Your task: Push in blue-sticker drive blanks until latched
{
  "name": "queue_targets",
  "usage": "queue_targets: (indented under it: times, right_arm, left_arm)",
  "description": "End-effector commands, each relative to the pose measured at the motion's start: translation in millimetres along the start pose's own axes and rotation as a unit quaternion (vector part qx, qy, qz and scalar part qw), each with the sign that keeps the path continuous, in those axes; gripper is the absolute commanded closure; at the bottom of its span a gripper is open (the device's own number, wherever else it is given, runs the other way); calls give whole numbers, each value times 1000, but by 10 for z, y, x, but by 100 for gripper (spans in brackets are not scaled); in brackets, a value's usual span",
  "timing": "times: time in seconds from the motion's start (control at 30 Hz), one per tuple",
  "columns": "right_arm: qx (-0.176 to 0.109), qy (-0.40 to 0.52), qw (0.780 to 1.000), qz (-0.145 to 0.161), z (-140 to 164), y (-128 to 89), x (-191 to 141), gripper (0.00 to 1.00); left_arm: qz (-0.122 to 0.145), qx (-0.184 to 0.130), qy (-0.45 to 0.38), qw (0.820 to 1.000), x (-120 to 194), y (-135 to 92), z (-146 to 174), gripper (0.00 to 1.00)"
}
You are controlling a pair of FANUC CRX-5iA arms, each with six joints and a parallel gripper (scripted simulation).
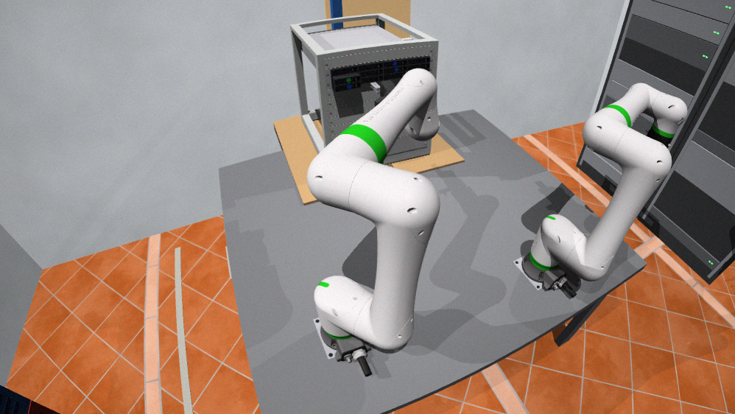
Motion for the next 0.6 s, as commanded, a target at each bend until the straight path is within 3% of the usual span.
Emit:
queue_targets:
  times: [0.0,0.33,0.57]
  right_arm:
    - [-1,0,1000,0,-1,-8,-1,0]
    - [-1,0,1000,0,-1,-8,-1,0]
    - [-1,0,1000,0,-1,-8,-1,0]
  left_arm:
    - [-1,-1,-1,1000,12,-2,85,100]
    - [-1,-1,-1,1000,-3,-1,592,100]
    - [-1,-1,-1,1000,-7,0,743,100]
Point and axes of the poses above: on each arm, the point where the finger pads meet when closed, its own y axis out along the fingers, its own x axis across the jaws, z = x × y, the point moved 6 cm from there along -y, back along the fingers, and after that the axes turned 13 degrees about -y, right-handed, at the moved point
